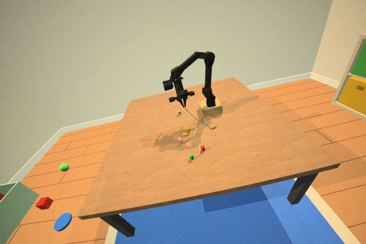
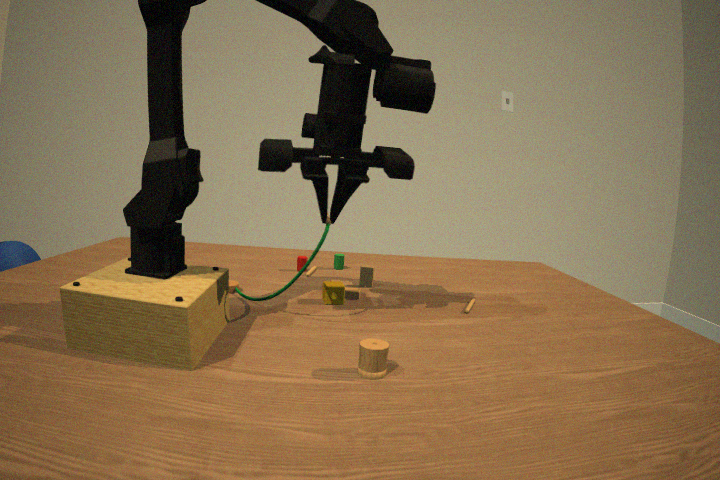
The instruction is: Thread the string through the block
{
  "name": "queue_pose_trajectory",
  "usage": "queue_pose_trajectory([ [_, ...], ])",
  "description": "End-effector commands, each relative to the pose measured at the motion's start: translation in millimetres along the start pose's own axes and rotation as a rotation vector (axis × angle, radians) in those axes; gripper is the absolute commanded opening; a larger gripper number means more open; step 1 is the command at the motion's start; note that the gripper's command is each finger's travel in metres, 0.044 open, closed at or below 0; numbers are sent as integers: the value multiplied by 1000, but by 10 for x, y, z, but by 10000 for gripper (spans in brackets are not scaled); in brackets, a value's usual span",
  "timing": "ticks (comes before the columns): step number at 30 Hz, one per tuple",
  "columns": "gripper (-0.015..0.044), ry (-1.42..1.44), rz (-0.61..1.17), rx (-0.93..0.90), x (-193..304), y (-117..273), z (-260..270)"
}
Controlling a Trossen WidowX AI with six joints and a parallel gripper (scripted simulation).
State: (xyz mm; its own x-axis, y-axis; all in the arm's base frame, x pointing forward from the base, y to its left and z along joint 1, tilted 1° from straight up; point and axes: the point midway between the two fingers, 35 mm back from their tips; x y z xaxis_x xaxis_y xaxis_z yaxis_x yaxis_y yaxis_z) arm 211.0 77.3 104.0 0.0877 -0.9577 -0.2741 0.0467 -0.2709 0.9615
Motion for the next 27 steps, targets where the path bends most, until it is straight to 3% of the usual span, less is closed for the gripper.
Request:
queue_pose_trajectory([
  [1, 0, -2, 19, -3, 9, -48, 6],
  [27, 0, 4, 139, 2, 36, -384, 29],
])
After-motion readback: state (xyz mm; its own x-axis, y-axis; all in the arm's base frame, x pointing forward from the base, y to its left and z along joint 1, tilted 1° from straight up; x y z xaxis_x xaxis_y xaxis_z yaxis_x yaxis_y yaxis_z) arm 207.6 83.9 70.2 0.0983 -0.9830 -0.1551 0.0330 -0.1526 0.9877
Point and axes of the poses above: the point midway between the two fingers, 35 mm back from their tips, its own y axis back along the fingers, its own z axis across the jaws, x = y × z, and after that the axes turned 11 degrees about -y, right-handed
